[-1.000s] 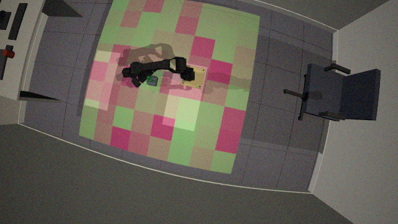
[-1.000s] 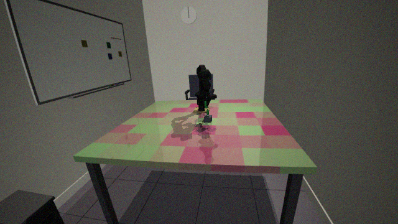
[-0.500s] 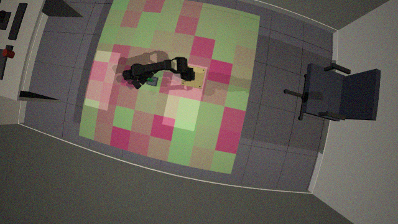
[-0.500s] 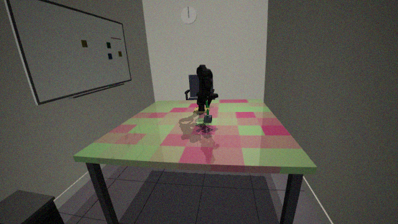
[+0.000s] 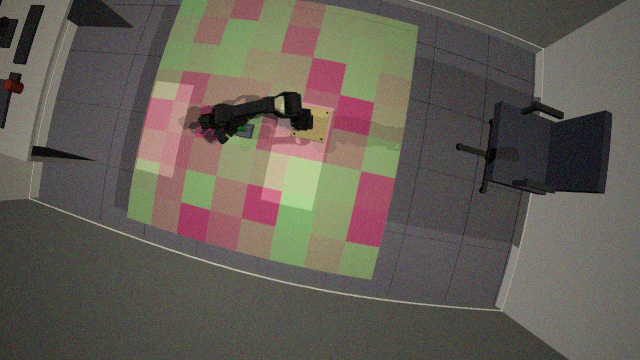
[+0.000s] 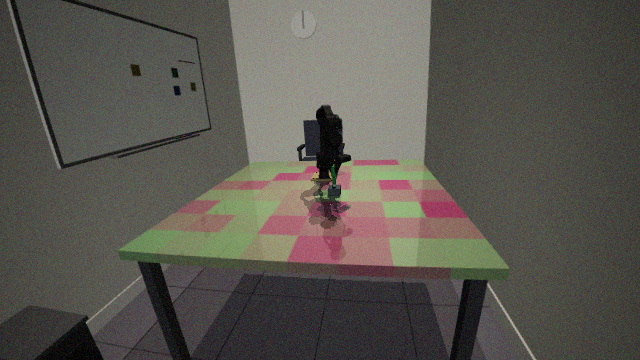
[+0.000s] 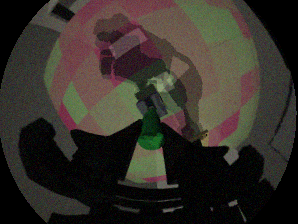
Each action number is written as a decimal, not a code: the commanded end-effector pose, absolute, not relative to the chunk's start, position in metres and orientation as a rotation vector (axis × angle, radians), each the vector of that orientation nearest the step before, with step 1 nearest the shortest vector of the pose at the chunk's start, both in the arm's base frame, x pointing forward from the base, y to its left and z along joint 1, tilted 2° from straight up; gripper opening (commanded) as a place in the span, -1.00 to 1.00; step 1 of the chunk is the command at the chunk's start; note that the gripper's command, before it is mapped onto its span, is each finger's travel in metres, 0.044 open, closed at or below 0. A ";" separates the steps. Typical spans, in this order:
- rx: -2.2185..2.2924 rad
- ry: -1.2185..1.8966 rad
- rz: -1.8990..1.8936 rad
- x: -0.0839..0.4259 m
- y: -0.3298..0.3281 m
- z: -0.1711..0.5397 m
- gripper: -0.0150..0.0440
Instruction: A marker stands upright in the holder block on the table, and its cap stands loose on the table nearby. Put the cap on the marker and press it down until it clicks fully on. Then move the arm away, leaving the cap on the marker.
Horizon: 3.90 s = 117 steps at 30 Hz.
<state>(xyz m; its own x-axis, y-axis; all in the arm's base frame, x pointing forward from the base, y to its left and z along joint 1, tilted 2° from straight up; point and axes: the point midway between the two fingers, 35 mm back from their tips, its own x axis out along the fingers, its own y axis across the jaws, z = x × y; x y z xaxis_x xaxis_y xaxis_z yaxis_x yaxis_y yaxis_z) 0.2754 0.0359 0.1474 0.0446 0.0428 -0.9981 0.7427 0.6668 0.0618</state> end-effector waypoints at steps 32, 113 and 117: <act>0.700 1.448 -0.615 0.276 0.035 0.092 -0.49; 0.700 1.448 -0.615 0.278 0.034 0.067 -0.49; 0.700 1.448 -0.615 0.278 0.034 0.067 -0.49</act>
<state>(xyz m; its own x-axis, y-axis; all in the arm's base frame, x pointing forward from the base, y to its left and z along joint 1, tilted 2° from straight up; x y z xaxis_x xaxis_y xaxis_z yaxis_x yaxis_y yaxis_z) 0.2785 0.0334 0.0723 0.0448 0.0386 -0.9982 0.7479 0.6612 0.0592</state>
